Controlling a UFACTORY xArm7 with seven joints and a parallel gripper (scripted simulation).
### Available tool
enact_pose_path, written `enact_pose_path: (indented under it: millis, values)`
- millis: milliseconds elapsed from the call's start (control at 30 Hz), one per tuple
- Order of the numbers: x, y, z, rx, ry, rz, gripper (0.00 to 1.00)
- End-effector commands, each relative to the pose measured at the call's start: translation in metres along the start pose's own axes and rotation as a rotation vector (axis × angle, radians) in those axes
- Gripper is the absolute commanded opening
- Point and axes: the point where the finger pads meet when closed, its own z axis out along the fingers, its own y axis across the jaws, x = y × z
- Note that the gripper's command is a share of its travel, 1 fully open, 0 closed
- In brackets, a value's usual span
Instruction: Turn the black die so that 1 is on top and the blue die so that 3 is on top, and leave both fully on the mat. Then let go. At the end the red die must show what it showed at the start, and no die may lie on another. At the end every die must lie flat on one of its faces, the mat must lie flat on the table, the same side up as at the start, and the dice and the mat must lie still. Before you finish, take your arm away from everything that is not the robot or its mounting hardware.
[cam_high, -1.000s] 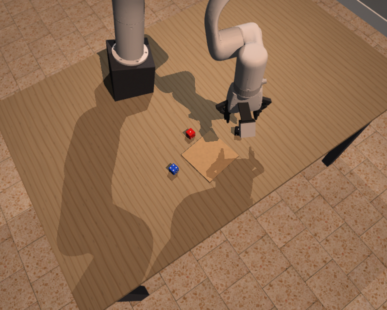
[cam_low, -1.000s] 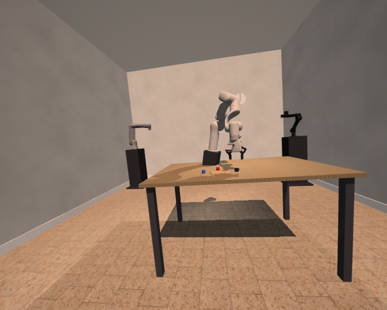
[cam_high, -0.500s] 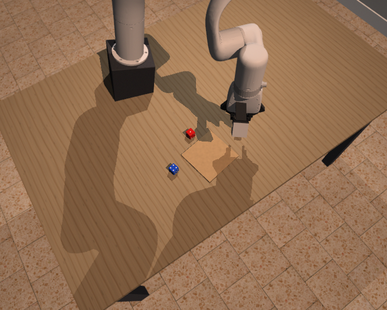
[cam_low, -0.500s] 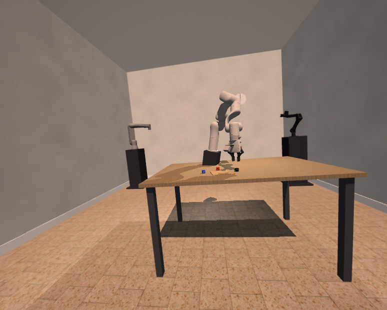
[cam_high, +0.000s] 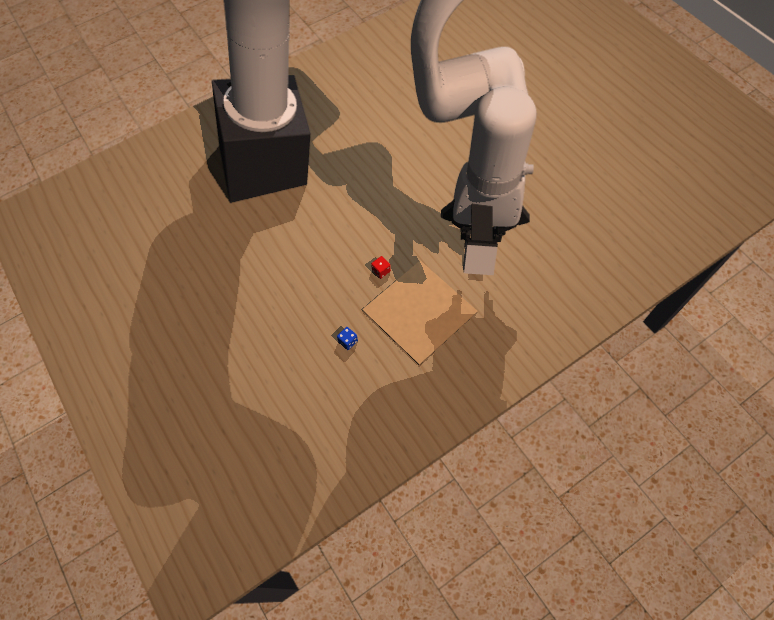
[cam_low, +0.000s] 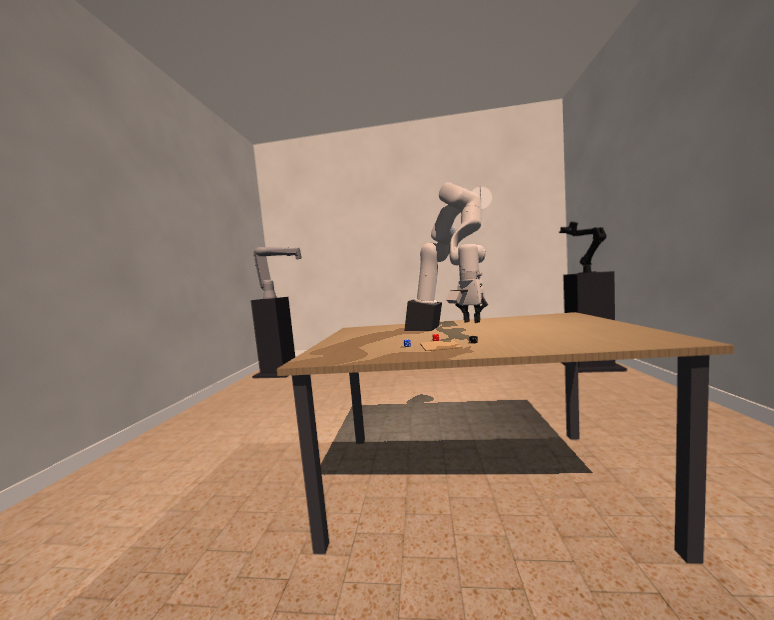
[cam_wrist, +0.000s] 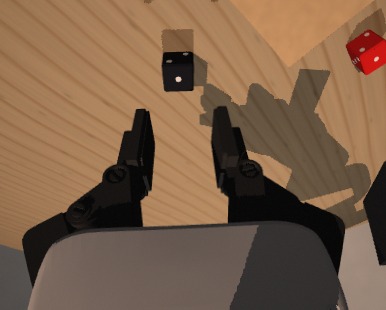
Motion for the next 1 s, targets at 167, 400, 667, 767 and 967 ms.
enact_pose_path:
  millis: [167,400,667,767,967]
  values:
    - [0.0009,-0.0012,-0.0011,0.003,0.002,0.000,0.42]
    - [0.0009,-0.0012,-0.0011,0.003,0.002,0.000,0.42]
    - [0.0009,-0.0012,-0.0002,0.003,0.002,0.001,0.42]
    - [0.0009,-0.0012,0.0011,0.003,0.002,0.001,0.42]
    - [0.0008,-0.0013,0.0057,0.002,0.002,0.001,0.42]
